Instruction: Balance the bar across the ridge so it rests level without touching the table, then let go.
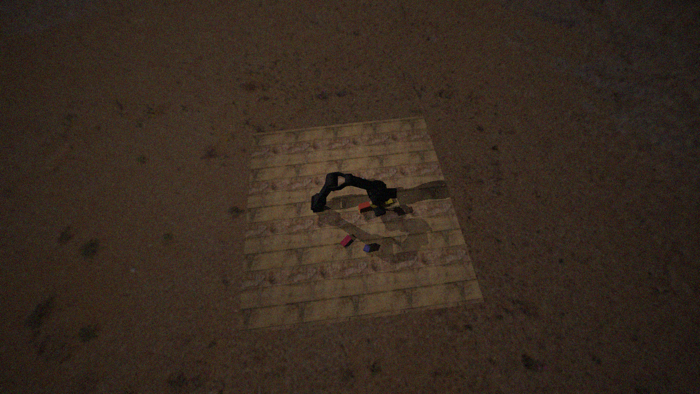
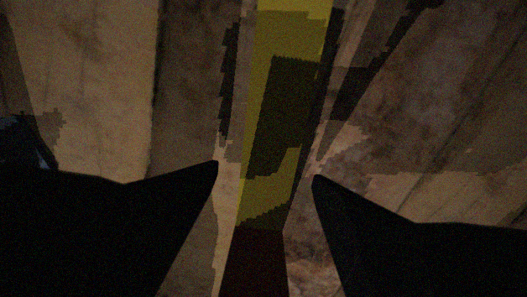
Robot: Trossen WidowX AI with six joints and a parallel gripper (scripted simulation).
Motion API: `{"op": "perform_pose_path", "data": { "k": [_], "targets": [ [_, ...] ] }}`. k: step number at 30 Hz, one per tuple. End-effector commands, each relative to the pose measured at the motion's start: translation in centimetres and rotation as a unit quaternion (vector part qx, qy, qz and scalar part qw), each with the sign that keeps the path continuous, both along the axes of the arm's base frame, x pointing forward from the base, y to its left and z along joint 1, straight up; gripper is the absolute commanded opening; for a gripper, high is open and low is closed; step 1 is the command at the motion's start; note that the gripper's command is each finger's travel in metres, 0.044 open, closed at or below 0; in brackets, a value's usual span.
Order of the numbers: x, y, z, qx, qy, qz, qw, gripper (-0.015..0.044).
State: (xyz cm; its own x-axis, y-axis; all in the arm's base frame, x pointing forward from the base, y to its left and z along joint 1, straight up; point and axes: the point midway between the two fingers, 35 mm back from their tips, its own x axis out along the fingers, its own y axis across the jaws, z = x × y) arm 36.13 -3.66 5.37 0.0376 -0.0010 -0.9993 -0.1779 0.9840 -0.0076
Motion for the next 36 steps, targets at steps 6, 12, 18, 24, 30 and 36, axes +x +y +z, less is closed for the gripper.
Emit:
{"op": "perform_pose_path", "data": {
  "k": [6,12,18,24,30,36],
  "targets": [
    [0.0,0.0,-0.2,-0.001,0.001,0.002,1.000,0.0315],
    [0.0,0.0,-0.1,0.000,0.001,0.000,1.000,0.0263],
    [0.0,0.0,-0.1,0.000,0.001,0.000,1.000,0.0125],
    [0.0,0.0,-0.1,0.000,0.001,0.000,1.000,0.0085],
    [0.1,0.0,1.0,0.000,0.001,0.000,1.000,0.0000],
    [0.2,0.0,2.5,0.000,0.001,0.001,1.000,0.0000]
  ]
}}
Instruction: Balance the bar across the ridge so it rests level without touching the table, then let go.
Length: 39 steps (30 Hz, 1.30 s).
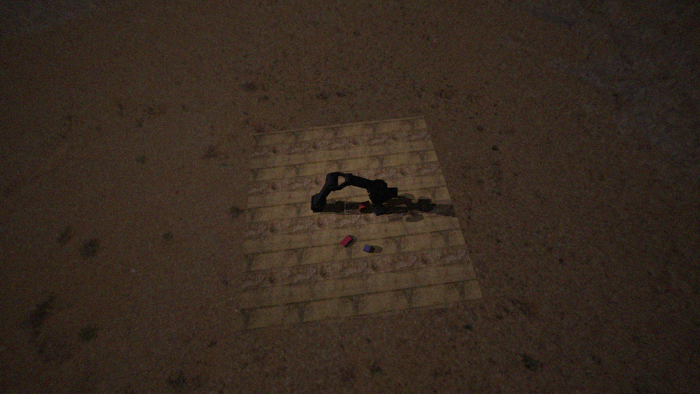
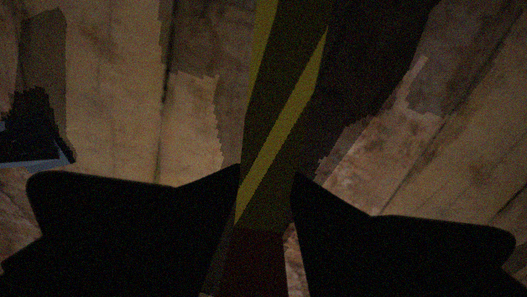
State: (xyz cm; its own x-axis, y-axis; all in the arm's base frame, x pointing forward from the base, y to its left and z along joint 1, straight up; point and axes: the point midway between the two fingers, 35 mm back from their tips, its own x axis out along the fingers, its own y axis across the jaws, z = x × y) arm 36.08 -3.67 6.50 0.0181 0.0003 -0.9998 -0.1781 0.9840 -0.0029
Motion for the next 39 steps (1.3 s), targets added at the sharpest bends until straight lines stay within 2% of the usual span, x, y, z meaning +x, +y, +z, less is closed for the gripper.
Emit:
{"op": "perform_pose_path", "data": {
  "k": [1,23,29,39],
  "targets": [
    [0.3,0.0,1.7,-0.001,-0.009,0.001,1.000,0.0000],
    [-0.2,0.0,7.4,-0.002,-0.009,0.002,1.000,0.0000],
    [-0.2,0.1,7.8,-0.002,-0.009,0.003,1.000,0.0000],
    [0.2,3.6,7.9,-0.001,-0.009,0.038,0.999,0.0000]
  ]
}}
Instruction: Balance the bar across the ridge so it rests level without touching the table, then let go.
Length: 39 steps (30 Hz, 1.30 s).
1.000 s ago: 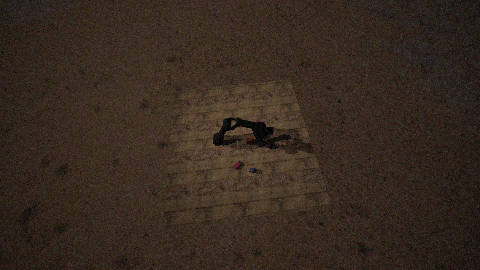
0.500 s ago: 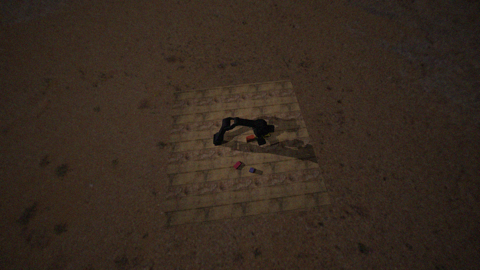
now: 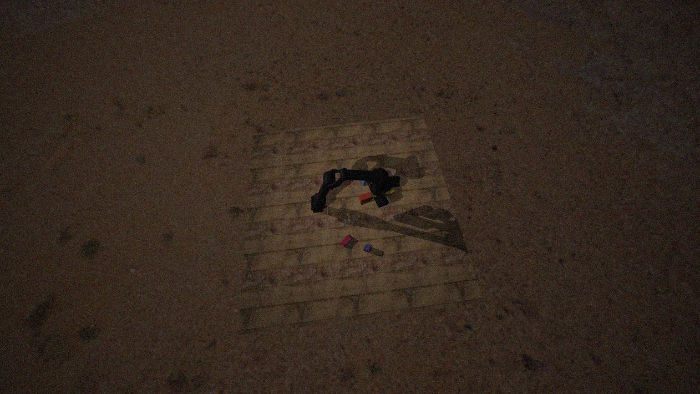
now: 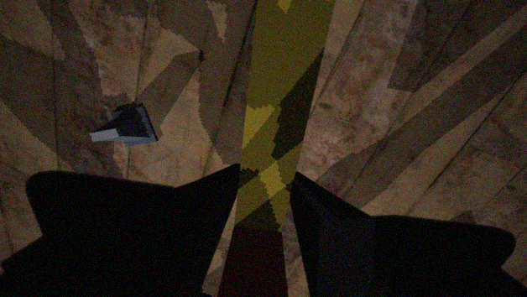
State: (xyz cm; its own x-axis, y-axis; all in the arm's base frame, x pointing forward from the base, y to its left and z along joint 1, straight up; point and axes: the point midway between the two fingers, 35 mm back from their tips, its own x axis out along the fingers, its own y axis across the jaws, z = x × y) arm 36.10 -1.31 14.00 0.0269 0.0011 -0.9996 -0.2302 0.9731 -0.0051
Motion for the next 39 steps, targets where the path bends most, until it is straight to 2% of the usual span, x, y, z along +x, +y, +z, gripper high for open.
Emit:
{"op": "perform_pose_path", "data": {
  "k": [1,39],
  "targets": [
    [0.2,1.7,0.4,-0.001,-0.004,0.015,1.000,0.0000],
    [-1.7,16.0,0.6,0.002,-0.004,0.148,0.989,0.0000]
  ]
}}
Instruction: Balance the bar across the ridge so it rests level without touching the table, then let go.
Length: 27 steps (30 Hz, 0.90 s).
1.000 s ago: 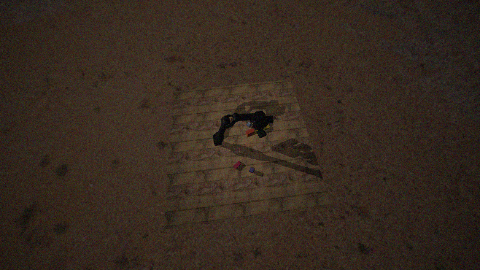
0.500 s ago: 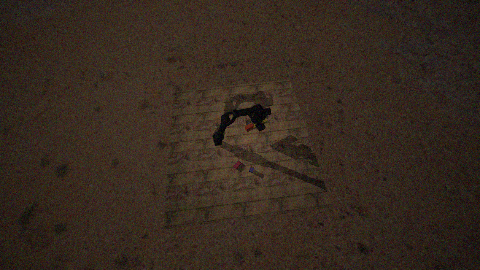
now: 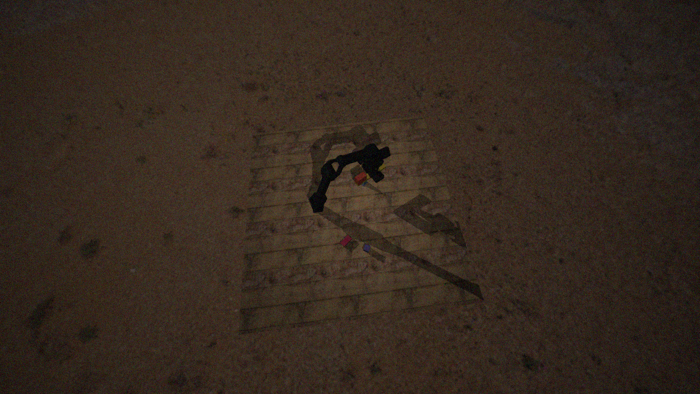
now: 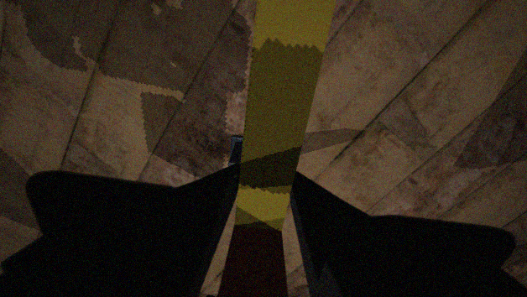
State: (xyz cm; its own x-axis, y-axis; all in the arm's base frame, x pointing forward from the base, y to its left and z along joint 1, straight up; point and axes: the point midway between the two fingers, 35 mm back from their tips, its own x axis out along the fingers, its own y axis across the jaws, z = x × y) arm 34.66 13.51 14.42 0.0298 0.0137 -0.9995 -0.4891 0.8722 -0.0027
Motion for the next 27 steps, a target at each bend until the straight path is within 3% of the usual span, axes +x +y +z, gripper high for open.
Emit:
{"op": "perform_pose_path", "data": {
  "k": [1,27],
  "targets": [
    [-0.4,1.6,0.2,0.000,-0.002,0.012,1.000,0.0000],
    [-0.5,2.3,-3.1,0.000,-0.002,0.016,1.000,0.0000]
  ]
}}
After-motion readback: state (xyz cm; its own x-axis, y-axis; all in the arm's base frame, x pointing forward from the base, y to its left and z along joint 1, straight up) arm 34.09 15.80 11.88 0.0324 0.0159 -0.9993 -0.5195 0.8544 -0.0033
